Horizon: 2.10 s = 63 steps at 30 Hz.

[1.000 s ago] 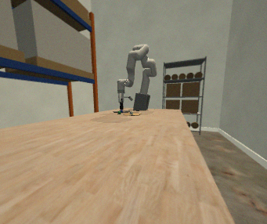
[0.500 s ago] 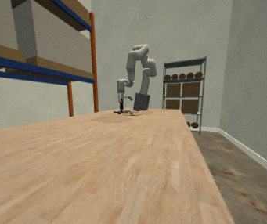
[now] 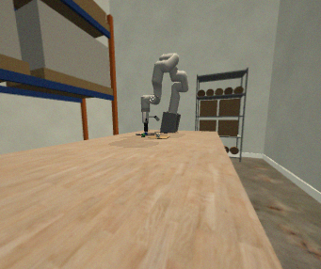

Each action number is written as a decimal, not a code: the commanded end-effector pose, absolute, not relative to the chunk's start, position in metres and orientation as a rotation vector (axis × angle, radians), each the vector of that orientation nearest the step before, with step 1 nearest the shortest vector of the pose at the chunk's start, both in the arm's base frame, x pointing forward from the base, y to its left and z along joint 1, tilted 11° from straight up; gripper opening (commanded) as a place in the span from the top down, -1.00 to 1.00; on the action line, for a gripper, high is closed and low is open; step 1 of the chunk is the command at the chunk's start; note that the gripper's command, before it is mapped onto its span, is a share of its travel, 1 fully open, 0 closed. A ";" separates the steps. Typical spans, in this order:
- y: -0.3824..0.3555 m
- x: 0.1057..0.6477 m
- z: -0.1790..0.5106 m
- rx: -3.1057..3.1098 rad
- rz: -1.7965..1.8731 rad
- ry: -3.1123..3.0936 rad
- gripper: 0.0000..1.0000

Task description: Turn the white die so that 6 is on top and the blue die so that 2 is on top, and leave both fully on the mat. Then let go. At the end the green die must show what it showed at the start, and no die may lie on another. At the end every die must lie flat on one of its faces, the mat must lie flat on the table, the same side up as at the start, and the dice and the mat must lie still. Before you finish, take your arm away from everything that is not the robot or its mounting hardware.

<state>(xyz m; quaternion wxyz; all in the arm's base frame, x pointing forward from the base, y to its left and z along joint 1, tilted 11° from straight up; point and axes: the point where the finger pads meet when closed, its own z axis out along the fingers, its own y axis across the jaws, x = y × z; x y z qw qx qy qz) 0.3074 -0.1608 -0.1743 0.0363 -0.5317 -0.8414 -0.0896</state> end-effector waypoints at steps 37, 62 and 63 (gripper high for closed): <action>-0.161 0.309 -0.175 -1.634 -0.275 -2.586 0.17; -0.156 0.310 -0.202 -1.634 -0.275 -2.586 0.17; -0.156 0.310 -0.202 -1.634 -0.275 -2.586 0.17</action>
